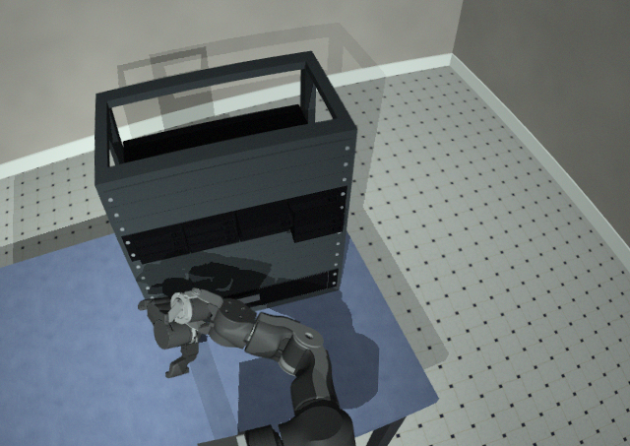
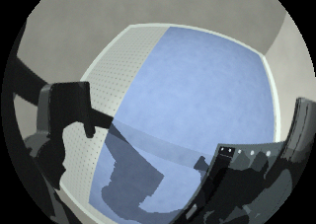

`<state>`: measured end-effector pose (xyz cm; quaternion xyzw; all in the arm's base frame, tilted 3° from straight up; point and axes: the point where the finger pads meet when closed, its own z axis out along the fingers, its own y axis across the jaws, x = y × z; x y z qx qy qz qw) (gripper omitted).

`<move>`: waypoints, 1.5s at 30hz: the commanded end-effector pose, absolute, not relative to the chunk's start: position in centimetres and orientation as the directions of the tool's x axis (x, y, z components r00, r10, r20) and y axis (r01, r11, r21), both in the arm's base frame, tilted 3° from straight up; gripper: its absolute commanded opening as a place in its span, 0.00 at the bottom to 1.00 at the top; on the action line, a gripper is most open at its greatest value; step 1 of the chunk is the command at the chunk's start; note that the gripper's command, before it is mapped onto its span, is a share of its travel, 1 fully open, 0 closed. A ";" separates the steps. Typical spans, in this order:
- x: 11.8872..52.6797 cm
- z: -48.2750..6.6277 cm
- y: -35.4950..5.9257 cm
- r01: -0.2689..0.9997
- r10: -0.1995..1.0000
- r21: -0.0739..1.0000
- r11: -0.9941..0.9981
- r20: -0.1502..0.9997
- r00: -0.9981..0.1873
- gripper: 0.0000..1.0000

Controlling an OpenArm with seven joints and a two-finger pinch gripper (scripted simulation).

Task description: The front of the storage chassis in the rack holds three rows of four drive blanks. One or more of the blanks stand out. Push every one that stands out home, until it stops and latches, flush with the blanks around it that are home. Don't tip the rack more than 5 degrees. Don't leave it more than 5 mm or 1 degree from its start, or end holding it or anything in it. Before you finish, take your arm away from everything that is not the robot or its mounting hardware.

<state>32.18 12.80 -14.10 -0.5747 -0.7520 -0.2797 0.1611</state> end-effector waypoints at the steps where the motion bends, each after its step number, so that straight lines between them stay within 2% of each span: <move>1: 32.2 -14.0 12.8 0.954 0.773 0.239 0.183 0.565 -0.289 1.00; 10: 32.1 -14.4 12.4 0.948 0.773 0.248 0.200 0.554 -0.308 1.00; 21: 32.1 -15.7 10.5 0.914 0.774 0.305 0.266 0.497 -0.391 1.00; 33: 30.6 -20.0 5.0 0.775 0.729 0.386 0.501 0.294 -0.618 1.00; 35: 30.6 -20.0 5.0 0.775 0.729 0.386 0.501 0.294 -0.618 1.00; 45: 26.8 -24.1 -1.3 0.558 0.563 0.327 0.763 0.088 -0.822 1.00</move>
